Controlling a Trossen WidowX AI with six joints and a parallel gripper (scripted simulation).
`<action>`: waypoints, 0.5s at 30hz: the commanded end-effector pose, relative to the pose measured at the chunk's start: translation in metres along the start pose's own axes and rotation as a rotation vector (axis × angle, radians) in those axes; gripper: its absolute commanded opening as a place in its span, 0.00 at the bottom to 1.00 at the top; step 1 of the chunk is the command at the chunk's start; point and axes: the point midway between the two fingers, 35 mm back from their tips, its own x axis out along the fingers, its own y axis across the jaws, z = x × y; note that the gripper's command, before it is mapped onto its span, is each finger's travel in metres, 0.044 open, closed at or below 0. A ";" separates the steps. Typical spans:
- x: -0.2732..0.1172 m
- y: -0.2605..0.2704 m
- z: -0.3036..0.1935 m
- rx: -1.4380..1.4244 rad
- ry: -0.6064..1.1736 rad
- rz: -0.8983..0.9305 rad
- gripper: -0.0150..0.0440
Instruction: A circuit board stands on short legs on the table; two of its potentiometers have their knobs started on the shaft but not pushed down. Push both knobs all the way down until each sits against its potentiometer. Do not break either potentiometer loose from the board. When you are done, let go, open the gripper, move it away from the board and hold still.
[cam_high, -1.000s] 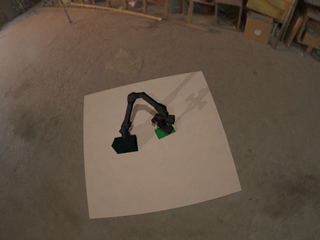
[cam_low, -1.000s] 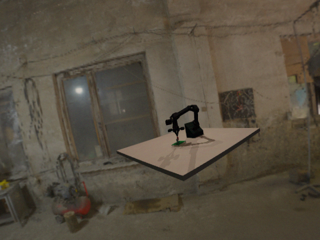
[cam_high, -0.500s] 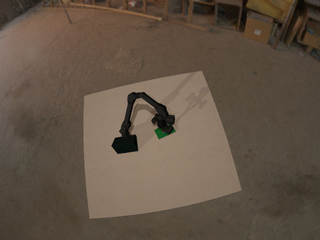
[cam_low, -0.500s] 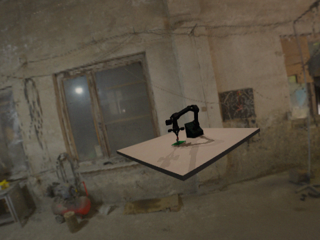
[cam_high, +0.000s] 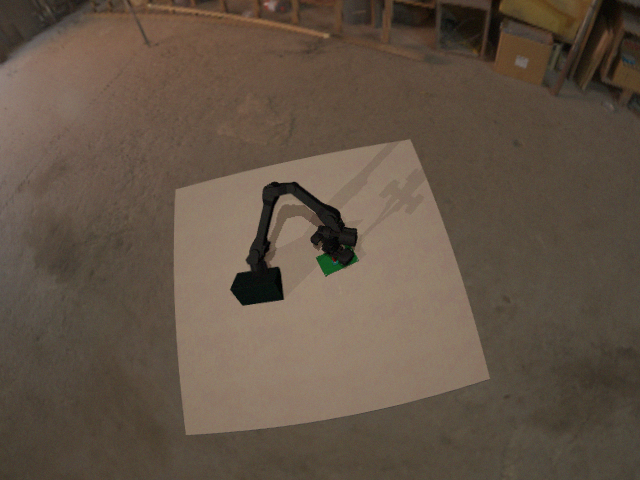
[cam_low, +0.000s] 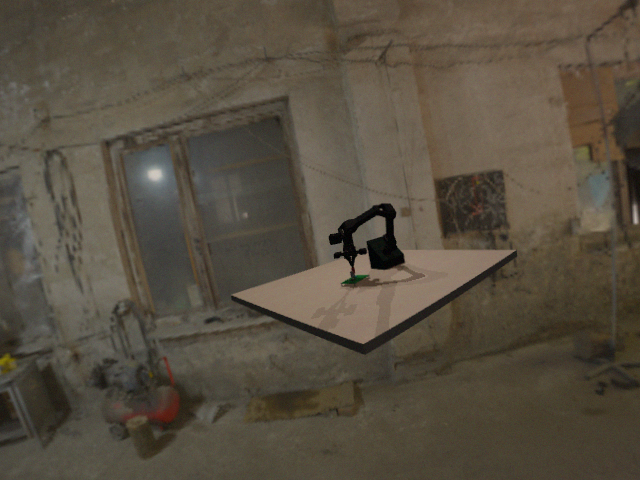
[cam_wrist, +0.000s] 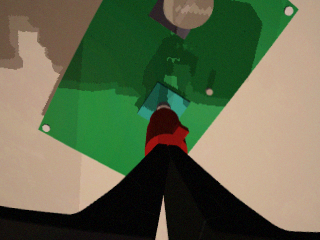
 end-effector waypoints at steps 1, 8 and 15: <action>0.000 0.000 0.000 0.004 -0.003 0.001 0.25; 0.000 0.000 0.000 0.004 -0.003 0.001 0.25; 0.002 0.000 0.000 0.004 -0.004 0.001 0.25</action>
